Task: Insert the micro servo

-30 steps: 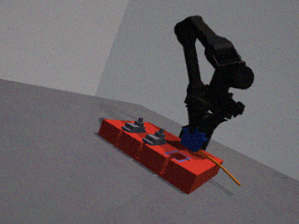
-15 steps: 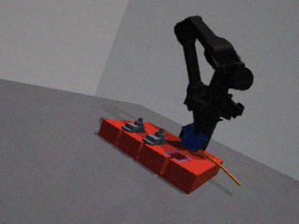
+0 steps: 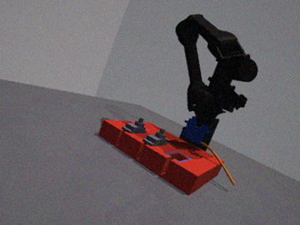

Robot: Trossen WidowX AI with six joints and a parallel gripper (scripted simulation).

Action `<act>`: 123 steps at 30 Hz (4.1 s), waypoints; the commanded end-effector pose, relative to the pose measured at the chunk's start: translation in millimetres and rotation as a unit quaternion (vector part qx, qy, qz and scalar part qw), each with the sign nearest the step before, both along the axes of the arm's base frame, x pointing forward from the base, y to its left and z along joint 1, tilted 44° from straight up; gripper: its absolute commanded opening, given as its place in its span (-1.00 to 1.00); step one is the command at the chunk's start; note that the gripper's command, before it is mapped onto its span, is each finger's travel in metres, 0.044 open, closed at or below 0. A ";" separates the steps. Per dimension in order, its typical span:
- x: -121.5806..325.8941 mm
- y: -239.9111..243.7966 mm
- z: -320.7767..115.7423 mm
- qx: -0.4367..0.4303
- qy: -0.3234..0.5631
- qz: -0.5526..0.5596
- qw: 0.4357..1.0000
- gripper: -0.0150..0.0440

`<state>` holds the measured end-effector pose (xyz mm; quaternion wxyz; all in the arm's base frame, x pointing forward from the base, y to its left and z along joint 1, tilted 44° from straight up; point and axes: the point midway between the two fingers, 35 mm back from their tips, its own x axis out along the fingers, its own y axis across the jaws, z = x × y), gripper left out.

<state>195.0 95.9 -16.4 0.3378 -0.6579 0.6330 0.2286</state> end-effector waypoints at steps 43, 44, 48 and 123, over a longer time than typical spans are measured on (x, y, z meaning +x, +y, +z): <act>33.3 19.4 -8.4 0.036 -0.234 -0.253 0.938 -0.49; 33.3 19.4 -8.4 0.037 -0.245 -0.264 0.932 -0.49; 33.3 19.4 -8.4 0.043 -0.288 -0.311 0.905 -0.49; 145.4 20.4 -21.0 0.063 -0.423 -0.454 0.781 -0.49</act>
